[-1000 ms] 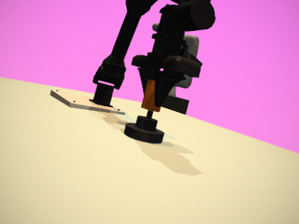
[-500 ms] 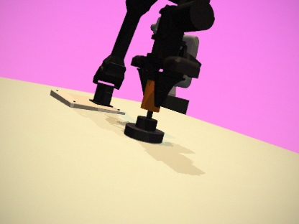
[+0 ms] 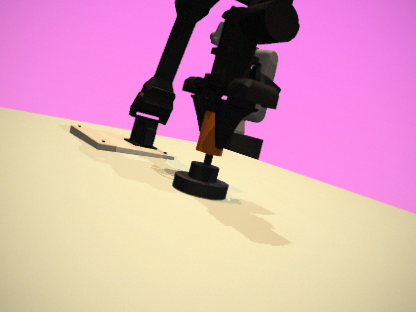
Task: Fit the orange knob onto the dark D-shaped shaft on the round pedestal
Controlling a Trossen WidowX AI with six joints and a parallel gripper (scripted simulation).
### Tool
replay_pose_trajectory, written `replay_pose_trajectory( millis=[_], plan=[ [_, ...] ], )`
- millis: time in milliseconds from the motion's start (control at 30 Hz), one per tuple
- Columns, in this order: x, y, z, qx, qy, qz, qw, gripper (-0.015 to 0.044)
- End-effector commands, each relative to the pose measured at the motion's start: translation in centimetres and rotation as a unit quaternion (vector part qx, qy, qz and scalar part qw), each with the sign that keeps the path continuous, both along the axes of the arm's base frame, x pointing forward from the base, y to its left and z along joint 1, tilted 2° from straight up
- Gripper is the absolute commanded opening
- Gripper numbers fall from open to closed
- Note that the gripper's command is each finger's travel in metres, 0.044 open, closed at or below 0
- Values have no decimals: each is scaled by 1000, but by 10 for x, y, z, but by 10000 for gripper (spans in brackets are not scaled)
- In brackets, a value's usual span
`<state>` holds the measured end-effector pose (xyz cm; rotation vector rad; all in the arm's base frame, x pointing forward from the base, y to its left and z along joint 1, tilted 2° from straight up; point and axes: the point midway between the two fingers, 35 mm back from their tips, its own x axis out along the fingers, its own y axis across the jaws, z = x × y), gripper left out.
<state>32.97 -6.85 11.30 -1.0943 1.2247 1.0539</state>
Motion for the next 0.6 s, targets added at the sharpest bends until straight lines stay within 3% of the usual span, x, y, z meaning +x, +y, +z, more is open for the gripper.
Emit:
replay_pose_trajectory(
  millis=[0, 200, 567],
  plan=[
    [2, 0, 3, 1, -3, 6, 1000, 0],
    [2, 0, 3, -4, -5, 101, 995, 0],
    [-1, 1, -1, -5, -5, 106, 994, 0]
  ],
)
